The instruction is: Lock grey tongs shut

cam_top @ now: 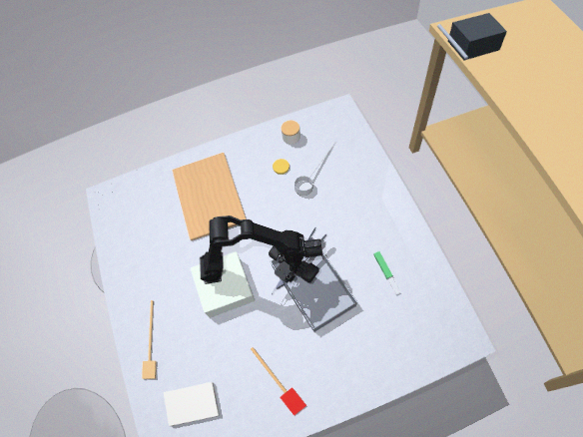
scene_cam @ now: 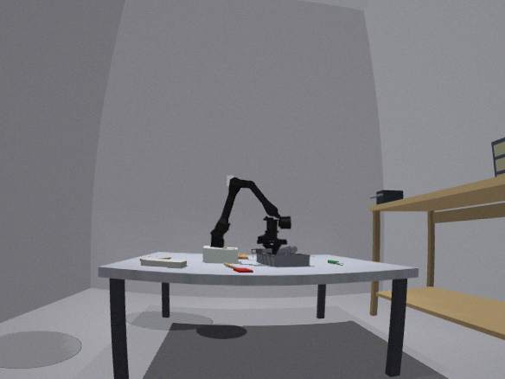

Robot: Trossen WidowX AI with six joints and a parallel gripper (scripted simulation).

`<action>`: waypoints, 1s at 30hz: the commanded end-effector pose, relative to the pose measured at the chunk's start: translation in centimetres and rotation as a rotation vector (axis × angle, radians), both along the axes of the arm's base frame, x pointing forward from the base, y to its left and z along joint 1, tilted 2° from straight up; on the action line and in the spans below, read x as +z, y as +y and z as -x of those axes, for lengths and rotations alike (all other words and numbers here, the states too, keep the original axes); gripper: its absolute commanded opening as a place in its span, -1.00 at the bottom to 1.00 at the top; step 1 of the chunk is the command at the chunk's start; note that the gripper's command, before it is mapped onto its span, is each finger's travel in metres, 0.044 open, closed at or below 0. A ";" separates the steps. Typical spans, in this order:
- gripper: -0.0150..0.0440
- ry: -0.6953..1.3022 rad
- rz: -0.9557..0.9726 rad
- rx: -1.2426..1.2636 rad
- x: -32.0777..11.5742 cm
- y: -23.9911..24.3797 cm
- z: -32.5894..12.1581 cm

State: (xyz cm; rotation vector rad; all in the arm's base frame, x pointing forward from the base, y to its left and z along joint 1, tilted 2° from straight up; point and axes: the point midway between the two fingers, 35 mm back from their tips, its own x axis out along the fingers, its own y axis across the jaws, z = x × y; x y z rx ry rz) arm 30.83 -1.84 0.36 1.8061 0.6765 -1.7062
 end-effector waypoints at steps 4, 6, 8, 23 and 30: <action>-0.15 -0.006 0.003 0.000 0.1 -0.1 -0.1; -0.19 -0.006 0.003 0.000 0.1 -0.1 -0.1; -0.24 -0.006 0.003 0.000 0.1 -0.1 -0.1; -0.98 -0.006 0.003 0.000 0.1 -0.1 -0.1; -1.00 -0.005 0.003 0.000 1.5 0.0 -0.3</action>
